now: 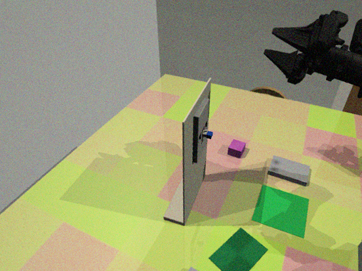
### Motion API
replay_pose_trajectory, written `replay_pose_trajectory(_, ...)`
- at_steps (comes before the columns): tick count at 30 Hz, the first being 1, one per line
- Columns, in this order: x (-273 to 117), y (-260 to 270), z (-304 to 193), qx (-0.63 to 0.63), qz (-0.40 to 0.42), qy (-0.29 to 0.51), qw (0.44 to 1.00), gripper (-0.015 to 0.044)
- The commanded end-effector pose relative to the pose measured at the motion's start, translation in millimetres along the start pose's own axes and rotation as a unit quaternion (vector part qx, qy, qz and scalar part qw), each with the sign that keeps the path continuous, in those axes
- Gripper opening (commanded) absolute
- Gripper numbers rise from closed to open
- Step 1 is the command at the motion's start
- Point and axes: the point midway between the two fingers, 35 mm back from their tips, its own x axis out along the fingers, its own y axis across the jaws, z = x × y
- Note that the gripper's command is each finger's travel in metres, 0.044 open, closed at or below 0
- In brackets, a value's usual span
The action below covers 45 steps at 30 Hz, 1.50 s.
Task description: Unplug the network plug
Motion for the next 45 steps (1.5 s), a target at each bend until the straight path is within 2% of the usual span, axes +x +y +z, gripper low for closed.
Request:
replay_pose_trajectory(1,0,0,-1,0.002,0.0,0.001,1.0,0.0374)
replay_pose_trajectory(9,-8,-3,-46,0.085,0.002,0.037,0.996,0.0164)
replay_pose_trajectory(10,-10,-4,-52,0.096,0.002,0.042,0.994,0.0156)
replay_pose_trajectory(33,-60,-8,-188,0.359,-0.032,0.152,0.92,0.0156)
replay_pose_trajectory(45,-55,-9,-190,0.366,-0.034,0.155,0.917,0.0156)
